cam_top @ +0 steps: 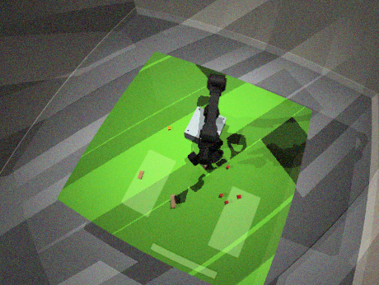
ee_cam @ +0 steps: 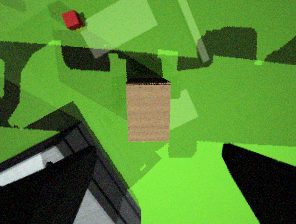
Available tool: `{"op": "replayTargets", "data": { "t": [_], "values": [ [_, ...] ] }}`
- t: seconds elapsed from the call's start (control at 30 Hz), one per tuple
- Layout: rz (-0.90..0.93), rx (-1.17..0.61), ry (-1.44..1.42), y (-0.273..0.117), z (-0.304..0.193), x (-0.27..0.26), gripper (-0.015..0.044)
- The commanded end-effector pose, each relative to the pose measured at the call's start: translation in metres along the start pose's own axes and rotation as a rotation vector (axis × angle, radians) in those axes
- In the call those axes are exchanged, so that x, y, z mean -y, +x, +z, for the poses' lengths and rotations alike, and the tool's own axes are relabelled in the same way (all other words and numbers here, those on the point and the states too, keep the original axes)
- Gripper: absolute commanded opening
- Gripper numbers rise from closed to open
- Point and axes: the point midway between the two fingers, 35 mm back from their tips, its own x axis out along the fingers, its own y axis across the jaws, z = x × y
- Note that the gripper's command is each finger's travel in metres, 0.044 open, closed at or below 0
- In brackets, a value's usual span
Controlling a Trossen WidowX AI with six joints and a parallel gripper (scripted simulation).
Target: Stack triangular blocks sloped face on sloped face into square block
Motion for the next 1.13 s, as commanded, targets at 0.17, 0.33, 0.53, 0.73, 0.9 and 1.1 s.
{"op": "replayTargets", "data": {
  "t": [0.17,0.33,0.53,0.73,0.9,1.1],
  "values": [
    [-0.005,0.004,0.0,-0.0137,-0.0013,-0.0014,0.044],
    [-0.005,0.004,0.0,-0.0137,-0.0013,-0.0014,0.044],
    [-0.005,0.004,0.0,-0.0137,-0.0013,-0.0014,0.044],
    [-0.005,0.004,0.0,-0.0137,-0.0013,-0.0014,0.044],
    [-0.005,0.004,0.0,-0.0137,-0.0013,-0.0014,0.044],
    [-0.005,0.004,0.0,-0.0137,-0.0013,-0.0014,0.044]
  ]
}}
